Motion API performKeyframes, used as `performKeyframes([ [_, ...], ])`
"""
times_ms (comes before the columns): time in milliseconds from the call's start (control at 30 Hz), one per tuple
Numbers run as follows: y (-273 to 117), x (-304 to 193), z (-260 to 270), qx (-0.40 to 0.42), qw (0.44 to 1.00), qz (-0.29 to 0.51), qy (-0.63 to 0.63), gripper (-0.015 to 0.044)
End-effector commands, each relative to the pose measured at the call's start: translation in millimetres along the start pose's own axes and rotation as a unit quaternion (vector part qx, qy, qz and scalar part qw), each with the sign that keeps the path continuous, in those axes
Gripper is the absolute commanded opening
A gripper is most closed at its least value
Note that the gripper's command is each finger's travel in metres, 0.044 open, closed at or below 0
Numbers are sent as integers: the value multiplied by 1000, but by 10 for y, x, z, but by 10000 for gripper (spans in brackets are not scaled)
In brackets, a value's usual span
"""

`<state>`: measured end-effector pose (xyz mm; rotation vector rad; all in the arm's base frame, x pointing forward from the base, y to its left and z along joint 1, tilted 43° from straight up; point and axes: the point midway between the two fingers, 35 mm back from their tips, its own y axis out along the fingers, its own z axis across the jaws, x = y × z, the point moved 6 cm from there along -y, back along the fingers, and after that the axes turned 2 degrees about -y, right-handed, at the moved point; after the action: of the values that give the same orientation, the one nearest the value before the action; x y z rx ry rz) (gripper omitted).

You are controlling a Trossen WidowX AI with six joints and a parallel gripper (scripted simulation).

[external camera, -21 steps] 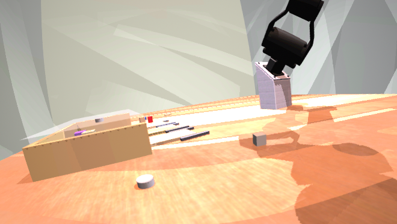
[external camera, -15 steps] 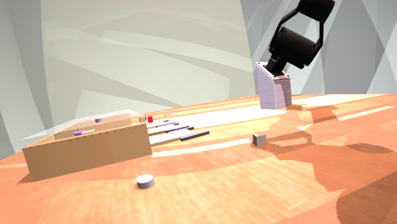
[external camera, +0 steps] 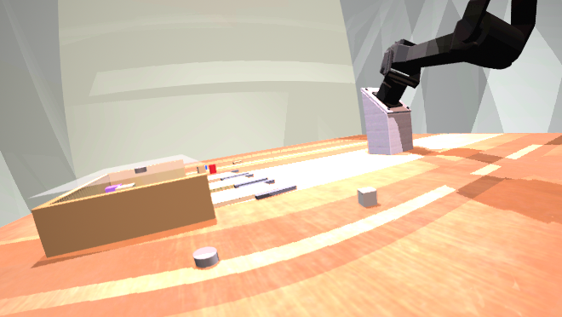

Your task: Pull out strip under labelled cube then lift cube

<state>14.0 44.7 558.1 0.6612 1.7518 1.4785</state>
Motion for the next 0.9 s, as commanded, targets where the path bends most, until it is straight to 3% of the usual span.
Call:
performKeyframes([
  [0,-103,-182,-481,-70,996,54,-1,400],
  [333,-640,-890,-1328,-200,954,219,40,400],
  [633,-1202,-1511,-1507,-248,896,350,114,400],
  [867,-1954,-2137,-1462,-257,813,497,163,400],
])
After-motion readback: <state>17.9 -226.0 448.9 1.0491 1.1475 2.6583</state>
